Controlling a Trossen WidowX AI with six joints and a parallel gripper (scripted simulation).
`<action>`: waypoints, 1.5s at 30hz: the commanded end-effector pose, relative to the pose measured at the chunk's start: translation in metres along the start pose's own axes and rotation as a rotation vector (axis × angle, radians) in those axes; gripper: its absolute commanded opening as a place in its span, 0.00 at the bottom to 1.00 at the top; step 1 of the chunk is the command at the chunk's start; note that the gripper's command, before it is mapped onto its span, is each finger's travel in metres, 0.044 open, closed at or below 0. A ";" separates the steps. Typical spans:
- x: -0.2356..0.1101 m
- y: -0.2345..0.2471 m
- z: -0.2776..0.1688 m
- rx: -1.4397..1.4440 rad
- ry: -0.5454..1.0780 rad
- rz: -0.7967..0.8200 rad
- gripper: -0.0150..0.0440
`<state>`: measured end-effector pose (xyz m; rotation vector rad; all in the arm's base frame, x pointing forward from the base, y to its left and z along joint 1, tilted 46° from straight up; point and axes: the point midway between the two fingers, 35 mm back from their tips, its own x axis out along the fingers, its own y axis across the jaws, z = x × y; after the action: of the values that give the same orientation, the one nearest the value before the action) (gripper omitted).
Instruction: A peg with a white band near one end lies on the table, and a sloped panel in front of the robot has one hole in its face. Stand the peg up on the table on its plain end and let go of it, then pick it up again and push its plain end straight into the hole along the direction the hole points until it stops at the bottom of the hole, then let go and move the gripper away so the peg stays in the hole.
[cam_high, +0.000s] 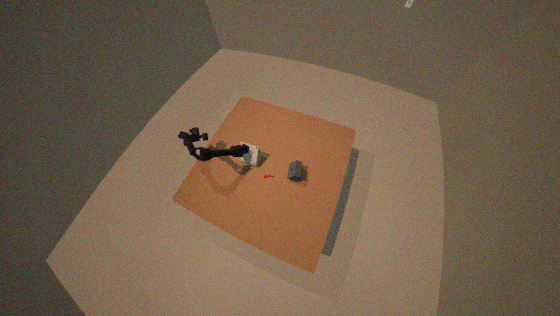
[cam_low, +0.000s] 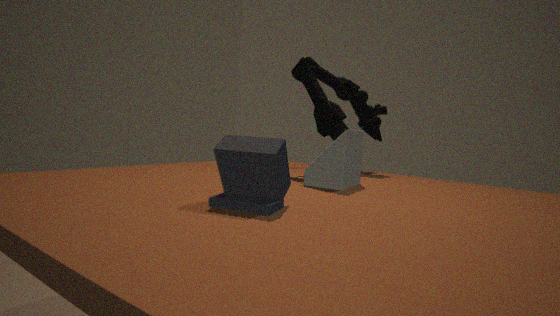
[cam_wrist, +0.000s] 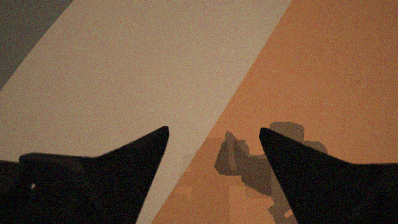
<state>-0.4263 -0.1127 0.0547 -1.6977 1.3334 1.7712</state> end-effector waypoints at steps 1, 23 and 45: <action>0.000 0.000 0.000 -0.002 0.000 0.001 0.98; -0.019 0.052 -0.097 -0.483 -0.026 0.134 1.00; -0.057 0.081 -0.223 -1.012 -0.050 0.328 1.00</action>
<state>-0.3549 -0.3008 0.1623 -1.9031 0.7626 2.8906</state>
